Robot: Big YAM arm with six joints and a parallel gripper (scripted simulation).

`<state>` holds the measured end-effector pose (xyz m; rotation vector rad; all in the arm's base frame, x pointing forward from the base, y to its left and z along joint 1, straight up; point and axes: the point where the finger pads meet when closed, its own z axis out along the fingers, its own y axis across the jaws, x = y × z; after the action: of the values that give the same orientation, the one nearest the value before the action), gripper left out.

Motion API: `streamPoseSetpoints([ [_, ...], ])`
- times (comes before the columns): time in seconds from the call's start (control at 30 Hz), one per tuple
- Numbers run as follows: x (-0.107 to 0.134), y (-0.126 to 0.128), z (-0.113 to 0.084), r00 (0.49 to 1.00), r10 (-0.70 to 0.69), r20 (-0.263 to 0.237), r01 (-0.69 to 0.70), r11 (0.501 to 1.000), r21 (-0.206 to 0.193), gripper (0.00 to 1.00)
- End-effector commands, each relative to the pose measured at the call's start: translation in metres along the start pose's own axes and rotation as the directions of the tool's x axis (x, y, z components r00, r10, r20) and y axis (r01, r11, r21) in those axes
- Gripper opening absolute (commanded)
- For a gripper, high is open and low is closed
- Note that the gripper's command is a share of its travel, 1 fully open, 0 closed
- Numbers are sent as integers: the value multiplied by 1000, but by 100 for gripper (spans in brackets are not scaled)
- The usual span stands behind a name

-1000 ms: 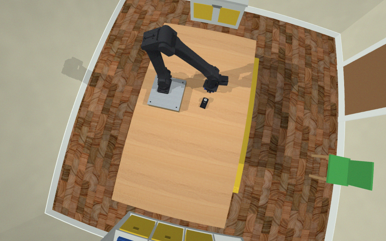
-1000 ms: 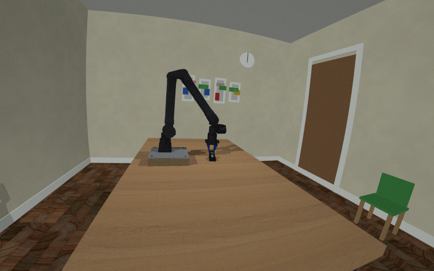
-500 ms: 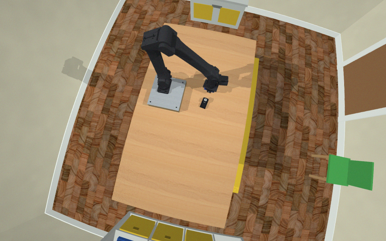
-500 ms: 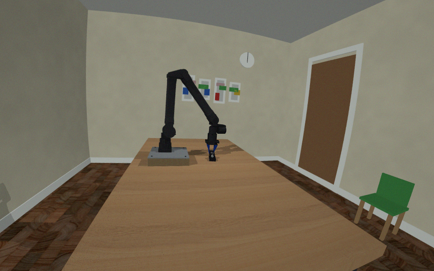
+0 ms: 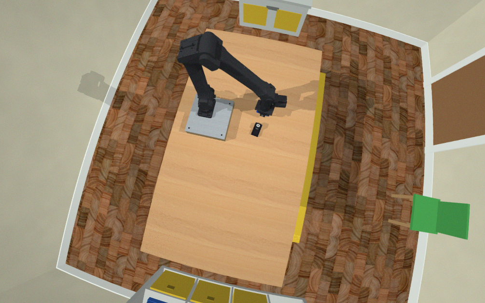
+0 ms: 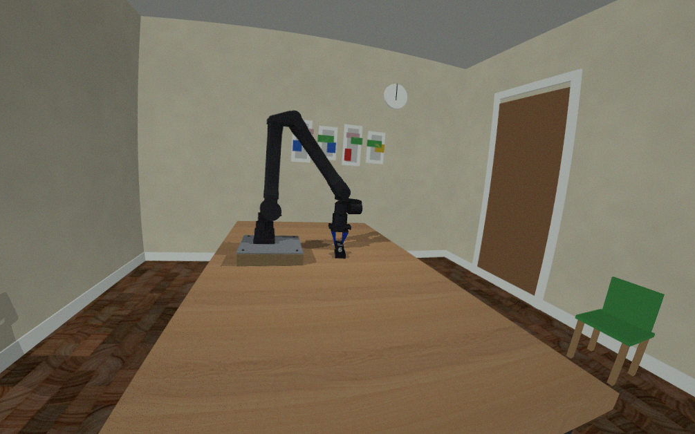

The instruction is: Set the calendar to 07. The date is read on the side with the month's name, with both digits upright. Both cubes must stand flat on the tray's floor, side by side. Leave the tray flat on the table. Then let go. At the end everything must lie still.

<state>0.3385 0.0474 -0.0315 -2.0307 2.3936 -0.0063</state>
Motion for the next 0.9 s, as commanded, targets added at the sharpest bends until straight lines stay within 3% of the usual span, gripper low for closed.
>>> streamPoseSetpoints([
  [0.0, -5, -25, -9, 1000, 1, 15, -1, 999, 48, 28],
  [0.5, -5, -25, -9, 1000, 1, 15, -1, 999, 48, 28],
  [0.87, -5, -25, -9, 1000, 1, 15, -1, 999, 48, 43],
])
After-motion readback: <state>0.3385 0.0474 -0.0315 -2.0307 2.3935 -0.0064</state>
